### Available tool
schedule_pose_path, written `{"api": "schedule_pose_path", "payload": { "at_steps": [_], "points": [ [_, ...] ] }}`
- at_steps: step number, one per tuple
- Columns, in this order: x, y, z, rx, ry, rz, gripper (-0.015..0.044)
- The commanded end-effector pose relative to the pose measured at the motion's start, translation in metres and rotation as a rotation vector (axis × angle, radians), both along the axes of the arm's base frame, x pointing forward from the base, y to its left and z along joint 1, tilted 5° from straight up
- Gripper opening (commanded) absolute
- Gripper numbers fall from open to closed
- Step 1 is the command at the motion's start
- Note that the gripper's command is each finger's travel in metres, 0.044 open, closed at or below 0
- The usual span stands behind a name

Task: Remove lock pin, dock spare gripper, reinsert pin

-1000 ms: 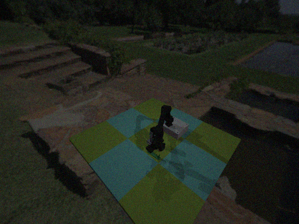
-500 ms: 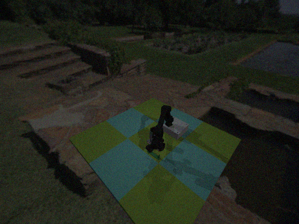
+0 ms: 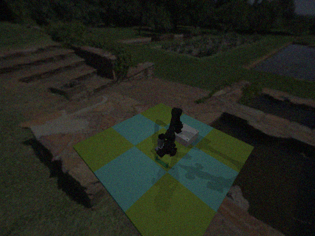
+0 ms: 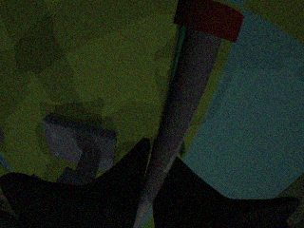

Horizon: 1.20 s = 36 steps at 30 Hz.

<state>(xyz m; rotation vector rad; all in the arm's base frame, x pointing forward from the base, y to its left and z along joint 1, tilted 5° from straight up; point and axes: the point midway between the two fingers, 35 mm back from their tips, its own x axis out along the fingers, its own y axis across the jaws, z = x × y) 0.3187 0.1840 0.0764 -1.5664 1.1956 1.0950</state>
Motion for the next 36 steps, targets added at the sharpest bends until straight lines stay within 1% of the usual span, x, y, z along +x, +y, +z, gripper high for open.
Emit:
{"api": "schedule_pose_path", "payload": {
  "at_steps": [1, 16, 20, 24, 31, 36],
  "points": [
    [-0.012, -0.002, 0.001, 0.004, 0.003, -0.013, 0.0],
    [-0.058, -0.014, 0.003, 0.009, 0.008, -0.048, 0.0],
    [-0.063, -0.015, 0.002, 0.009, 0.009, -0.051, 0.0],
    [-0.061, -0.015, -0.01, 0.01, 0.009, -0.053, 0.0],
    [-0.061, -0.014, -0.045, 0.011, 0.006, -0.058, 0.0],
    [-0.058, -0.014, -0.051, 0.013, 0.004, -0.058, 0.0]
  ]
}}
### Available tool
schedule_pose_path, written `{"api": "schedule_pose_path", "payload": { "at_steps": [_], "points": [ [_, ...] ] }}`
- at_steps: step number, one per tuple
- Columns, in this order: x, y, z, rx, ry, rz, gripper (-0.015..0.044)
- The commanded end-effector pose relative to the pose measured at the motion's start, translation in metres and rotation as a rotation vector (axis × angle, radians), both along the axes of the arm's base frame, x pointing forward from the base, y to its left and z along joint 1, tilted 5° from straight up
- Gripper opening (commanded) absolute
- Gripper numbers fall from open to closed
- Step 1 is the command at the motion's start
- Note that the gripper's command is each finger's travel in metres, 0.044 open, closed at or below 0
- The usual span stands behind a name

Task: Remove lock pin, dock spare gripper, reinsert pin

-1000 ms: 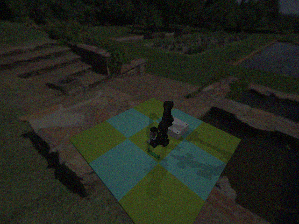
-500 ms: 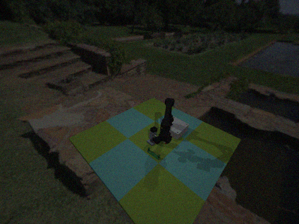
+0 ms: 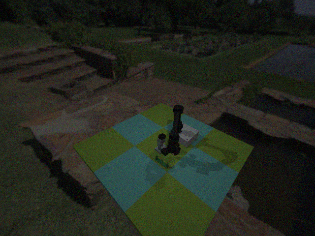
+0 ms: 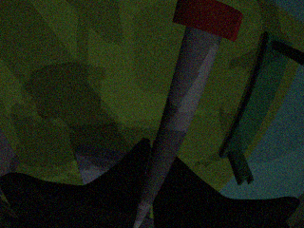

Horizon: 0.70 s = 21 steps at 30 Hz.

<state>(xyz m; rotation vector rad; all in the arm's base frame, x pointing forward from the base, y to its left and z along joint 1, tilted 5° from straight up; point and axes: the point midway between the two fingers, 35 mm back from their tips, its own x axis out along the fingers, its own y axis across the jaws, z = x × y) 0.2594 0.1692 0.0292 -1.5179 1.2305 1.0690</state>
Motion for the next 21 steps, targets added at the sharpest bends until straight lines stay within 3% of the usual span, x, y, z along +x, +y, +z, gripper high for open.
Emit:
{"api": "schedule_pose_path", "payload": {
  "at_steps": [1, 21],
  "points": [
    [0.001, 0.0, -0.003, 0.007, -0.002, -0.004, 0.0],
    [0.003, -0.015, -0.001, 0.007, -0.006, -0.004, 0.0]
  ]
}}
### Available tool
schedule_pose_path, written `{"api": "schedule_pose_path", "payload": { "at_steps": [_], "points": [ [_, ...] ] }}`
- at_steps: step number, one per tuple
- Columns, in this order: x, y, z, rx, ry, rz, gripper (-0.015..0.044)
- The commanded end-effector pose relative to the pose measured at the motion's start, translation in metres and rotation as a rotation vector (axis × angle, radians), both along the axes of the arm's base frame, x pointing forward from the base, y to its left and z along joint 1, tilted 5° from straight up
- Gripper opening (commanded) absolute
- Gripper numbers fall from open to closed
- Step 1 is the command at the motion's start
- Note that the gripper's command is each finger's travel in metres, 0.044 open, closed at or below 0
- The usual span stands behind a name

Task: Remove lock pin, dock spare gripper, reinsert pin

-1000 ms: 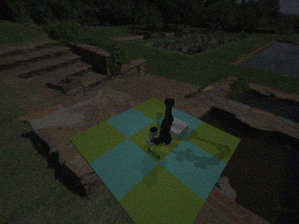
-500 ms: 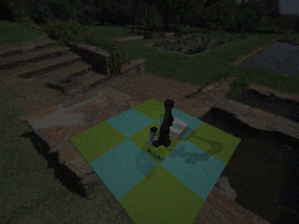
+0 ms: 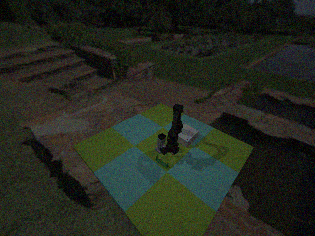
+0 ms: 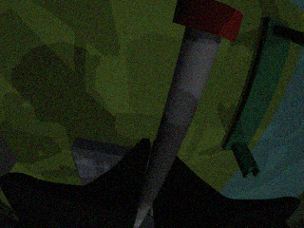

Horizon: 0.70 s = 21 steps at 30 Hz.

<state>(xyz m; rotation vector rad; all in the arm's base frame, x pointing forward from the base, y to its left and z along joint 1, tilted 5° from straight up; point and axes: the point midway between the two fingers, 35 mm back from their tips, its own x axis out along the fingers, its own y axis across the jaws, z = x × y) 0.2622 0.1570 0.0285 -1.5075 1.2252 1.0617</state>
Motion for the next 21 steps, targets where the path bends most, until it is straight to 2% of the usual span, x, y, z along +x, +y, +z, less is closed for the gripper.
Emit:
{"api": "schedule_pose_path", "payload": {
  "at_steps": [1, 21],
  "points": [
    [0.0, -0.003, 0.0, -0.001, 0.0, 0.004, 0.0],
    [0.001, -0.016, -0.001, 0.0, -0.002, 0.004, 0.0]
  ]
}}
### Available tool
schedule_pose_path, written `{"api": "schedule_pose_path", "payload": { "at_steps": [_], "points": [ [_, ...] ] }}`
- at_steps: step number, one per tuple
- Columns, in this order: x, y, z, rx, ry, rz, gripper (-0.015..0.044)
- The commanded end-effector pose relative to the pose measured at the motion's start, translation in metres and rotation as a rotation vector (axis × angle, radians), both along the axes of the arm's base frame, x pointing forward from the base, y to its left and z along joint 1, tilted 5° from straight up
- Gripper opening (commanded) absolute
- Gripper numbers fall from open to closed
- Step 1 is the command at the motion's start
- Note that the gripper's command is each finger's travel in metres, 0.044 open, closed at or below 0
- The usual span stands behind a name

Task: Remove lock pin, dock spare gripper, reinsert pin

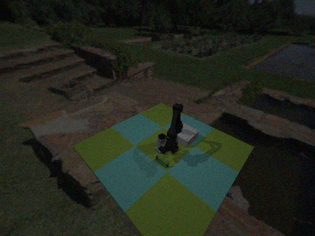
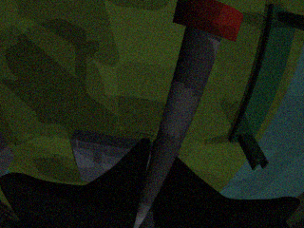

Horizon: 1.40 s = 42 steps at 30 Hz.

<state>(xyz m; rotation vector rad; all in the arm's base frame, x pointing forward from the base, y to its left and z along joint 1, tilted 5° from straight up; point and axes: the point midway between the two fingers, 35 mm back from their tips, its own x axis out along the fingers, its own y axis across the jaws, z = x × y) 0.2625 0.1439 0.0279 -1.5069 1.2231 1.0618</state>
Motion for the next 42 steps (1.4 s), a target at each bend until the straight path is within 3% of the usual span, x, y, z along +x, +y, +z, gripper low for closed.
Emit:
{"api": "schedule_pose_path", "payload": {
  "at_steps": [1, 42],
  "points": [
    [0.0, -0.003, 0.0, -0.002, 0.0, 0.004, 0.0],
    [0.004, -0.029, -0.001, -0.001, -0.003, 0.005, 0.0]
  ]
}}
